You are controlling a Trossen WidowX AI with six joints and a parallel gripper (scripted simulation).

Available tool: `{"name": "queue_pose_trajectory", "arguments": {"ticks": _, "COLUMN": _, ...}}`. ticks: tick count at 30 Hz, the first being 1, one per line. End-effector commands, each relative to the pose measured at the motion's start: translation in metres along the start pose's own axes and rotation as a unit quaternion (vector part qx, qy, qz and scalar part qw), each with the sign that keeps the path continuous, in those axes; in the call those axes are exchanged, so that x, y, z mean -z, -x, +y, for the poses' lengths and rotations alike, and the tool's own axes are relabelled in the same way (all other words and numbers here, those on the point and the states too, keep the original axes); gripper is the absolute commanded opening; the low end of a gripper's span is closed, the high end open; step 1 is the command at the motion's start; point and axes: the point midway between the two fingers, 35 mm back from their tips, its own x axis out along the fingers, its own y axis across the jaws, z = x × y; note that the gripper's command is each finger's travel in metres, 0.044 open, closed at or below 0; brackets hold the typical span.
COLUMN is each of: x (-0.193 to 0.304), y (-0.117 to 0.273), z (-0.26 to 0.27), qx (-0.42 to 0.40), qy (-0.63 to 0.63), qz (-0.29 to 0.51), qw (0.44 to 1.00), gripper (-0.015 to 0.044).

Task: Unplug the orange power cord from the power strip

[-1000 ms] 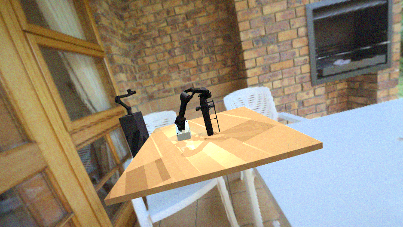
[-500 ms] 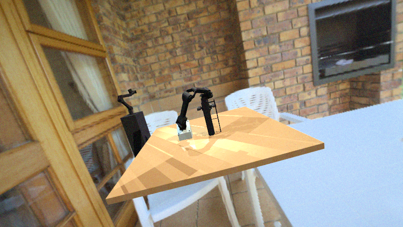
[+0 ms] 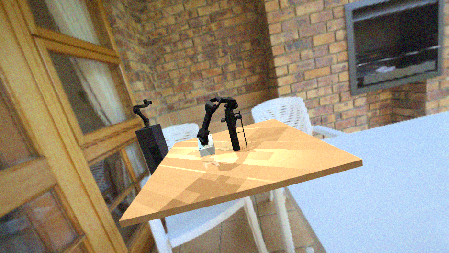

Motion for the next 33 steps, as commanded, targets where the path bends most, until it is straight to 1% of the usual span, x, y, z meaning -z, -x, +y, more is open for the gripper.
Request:
{"name": "queue_pose_trajectory", "arguments": {"ticks": 1, "x": -0.013, "y": 0.004, "z": 0.002, "qx": 0.003, "qy": 0.007, "qz": -0.001, "qw": 1.0, "gripper": 0.0}}
{"name": "queue_pose_trajectory", "arguments": {"ticks": 5, "x": -0.004, "y": 0.001, "z": 0.001, "qx": 0.004, "qy": 0.007, "qz": 0.0, "qw": 1.0, "gripper": 0.0105}}
{"name": "queue_pose_trajectory", "arguments": {"ticks": 14, "x": -0.004, "y": 0.001, "z": 0.001, "qx": 0.004, "qy": 0.007, "qz": 0.0, "qw": 1.0, "gripper": 0.0341}}
{"name": "queue_pose_trajectory", "arguments": {"ticks": 18, "x": -0.022, "y": 0.006, "z": 0.0, "qx": 0.004, "qy": 0.007, "qz": -0.001, "qw": 1.0, "gripper": 0.044}}
{"name": "queue_pose_trajectory", "arguments": {"ticks": 23, "x": -0.062, "y": 0.014, "z": 0.001, "qx": 0.005, "qy": 0.006, "qz": -0.002, "qw": 1.0, "gripper": 0.044}}
{"name": "queue_pose_trajectory", "arguments": {"ticks": 33, "x": -0.064, "y": 0.014, "z": 0.002, "qx": 0.005, "qy": 0.006, "qz": -0.002, "qw": 1.0, "gripper": 0.044}}
